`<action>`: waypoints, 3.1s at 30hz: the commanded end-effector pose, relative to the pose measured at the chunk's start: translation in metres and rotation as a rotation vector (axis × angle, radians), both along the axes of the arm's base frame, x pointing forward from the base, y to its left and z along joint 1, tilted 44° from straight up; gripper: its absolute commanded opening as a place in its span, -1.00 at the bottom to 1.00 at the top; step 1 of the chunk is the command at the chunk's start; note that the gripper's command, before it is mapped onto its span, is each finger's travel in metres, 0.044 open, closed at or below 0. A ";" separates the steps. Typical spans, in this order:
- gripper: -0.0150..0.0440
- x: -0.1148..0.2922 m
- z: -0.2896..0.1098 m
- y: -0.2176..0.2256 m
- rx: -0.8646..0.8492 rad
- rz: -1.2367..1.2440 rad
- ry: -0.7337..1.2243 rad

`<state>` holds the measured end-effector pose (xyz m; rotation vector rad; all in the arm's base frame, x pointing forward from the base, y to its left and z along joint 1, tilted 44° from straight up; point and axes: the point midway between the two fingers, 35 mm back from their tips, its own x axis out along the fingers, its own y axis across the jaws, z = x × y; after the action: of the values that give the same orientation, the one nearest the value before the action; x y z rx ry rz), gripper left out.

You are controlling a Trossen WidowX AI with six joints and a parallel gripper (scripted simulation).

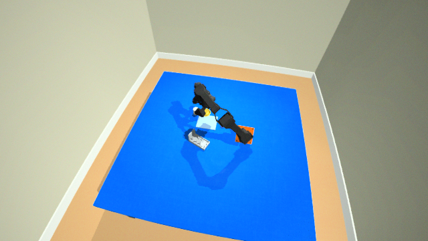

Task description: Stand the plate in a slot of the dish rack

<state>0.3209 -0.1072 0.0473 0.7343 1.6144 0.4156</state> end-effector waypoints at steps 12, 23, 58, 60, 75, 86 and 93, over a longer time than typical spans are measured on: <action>-0.49 -0.017 0.054 0.051 -0.027 -0.389 0.348; -0.49 -0.038 0.088 0.087 -0.045 -0.673 0.596; -0.49 -0.108 0.122 0.156 -0.171 -1.220 1.031; -0.49 -0.111 0.116 0.158 -0.216 -1.211 0.994; -0.49 -0.125 0.077 0.162 -0.494 -1.138 0.677; -0.49 -0.127 0.056 0.163 -0.635 -1.087 0.417; -0.49 -0.125 0.047 0.164 -0.695 -1.057 0.246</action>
<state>0.1959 0.0570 0.0994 1.0223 1.2817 -0.9960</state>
